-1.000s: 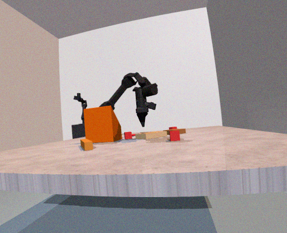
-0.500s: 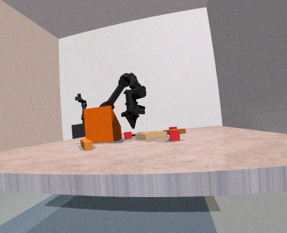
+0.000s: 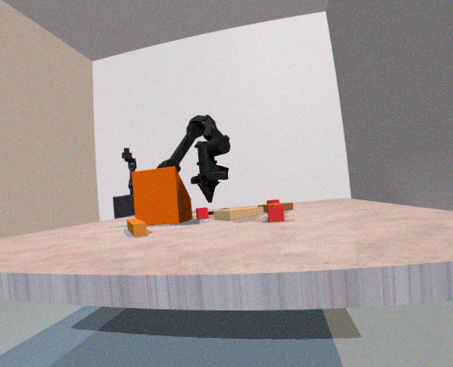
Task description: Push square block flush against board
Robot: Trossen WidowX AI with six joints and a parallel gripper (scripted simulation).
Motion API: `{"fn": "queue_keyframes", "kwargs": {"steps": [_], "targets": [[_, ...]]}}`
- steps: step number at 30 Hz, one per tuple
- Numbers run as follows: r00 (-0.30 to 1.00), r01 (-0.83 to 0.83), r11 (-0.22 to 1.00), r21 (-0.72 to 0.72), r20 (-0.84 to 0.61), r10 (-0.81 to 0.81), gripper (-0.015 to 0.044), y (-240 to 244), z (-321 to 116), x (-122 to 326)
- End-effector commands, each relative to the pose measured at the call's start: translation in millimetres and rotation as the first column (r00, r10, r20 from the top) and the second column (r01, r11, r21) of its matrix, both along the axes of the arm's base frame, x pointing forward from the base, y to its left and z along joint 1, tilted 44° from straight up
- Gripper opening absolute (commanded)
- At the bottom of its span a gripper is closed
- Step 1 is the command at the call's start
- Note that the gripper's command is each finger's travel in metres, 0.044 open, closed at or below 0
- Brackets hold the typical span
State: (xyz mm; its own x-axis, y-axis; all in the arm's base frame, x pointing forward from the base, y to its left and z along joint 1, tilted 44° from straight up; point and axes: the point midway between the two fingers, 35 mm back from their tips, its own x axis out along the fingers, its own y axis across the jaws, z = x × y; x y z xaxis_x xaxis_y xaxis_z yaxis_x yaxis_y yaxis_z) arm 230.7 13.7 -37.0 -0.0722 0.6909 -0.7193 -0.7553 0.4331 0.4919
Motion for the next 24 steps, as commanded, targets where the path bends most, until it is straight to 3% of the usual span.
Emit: {"fn": "queue_keyframes", "kwargs": {"steps": [1,11,24], "targets": [[0.994,0.079,0.997,-0.01,-0.075,-0.08,0.0,0,0,13],[0.899,0.313,0.946,-0.084,-0.294,-0.323,0.0,0,1,49],[0.638,0.541,0.805,-0.244,-0.503,-0.582,0.0,6,4,93]]}}
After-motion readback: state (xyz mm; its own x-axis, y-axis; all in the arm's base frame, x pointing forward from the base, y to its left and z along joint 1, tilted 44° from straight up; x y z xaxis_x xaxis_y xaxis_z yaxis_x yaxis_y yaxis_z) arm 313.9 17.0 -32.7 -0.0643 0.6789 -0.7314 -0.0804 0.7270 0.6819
